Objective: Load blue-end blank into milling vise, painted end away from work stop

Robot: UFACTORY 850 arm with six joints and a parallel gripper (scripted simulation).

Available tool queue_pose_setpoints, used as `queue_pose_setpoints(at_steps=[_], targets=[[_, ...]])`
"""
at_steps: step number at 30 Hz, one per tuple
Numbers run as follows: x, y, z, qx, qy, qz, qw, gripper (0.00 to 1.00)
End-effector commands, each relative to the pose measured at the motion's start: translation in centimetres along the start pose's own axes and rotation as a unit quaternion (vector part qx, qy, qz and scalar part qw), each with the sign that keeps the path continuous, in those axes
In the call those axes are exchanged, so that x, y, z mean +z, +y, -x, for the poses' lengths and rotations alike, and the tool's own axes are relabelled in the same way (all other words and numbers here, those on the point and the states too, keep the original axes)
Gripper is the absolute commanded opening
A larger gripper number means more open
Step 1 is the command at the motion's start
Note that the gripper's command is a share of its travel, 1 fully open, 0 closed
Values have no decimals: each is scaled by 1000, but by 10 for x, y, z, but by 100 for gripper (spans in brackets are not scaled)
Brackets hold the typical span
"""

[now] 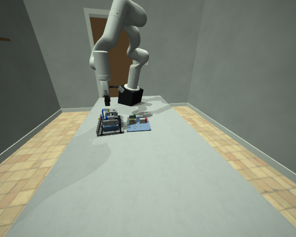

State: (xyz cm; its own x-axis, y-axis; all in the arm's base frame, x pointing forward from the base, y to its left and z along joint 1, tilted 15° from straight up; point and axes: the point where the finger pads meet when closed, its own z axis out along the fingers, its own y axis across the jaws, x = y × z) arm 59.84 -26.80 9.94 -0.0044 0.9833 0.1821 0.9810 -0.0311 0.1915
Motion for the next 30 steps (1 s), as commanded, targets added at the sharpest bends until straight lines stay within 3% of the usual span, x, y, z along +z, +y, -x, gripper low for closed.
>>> queue_pose_setpoints(at_steps=[1,30], targets=[[0,1,0,0,0,1,1000,100],[3,1,0,0,0,1,1000,100]])
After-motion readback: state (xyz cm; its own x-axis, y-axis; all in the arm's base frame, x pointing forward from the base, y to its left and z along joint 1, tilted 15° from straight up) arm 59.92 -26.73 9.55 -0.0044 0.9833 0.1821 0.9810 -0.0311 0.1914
